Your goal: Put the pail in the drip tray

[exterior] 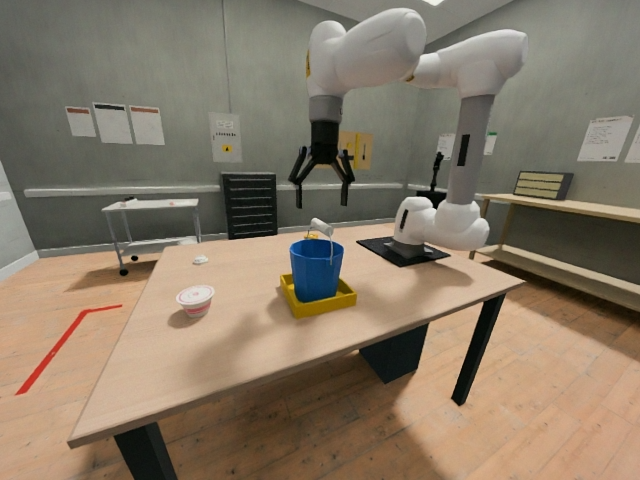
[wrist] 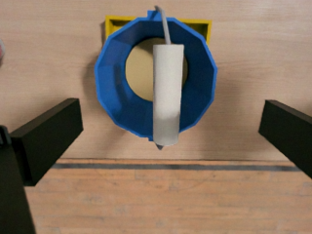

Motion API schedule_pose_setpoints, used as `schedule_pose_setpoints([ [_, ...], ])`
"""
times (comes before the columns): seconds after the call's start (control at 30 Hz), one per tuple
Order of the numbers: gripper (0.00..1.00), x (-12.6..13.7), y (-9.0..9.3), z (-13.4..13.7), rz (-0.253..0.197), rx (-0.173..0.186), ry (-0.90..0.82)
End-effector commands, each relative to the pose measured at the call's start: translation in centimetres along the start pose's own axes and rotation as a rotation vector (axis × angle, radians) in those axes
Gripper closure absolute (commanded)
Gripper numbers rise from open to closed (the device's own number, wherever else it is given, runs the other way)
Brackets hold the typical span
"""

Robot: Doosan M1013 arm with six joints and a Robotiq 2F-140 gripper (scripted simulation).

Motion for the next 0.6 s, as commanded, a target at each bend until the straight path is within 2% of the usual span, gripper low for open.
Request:
schedule_pose_setpoints([
  [0.0, 0.0, 0.0, -0.12, -0.01, -0.001, -0.001, 0.0],
  [0.57, 0.0, 0.0, -0.95, -0.01, -0.001, -0.001, 0.0],
])
Point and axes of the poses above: the point where the finger pads meet when closed, its own y axis out along the fingers, its own z axis across the jaws, x = y × z, the point moved 10 cm from there along -y, back along the fingers, and after that the axes turned 7 degrees about -y, right-handed, at the moved point
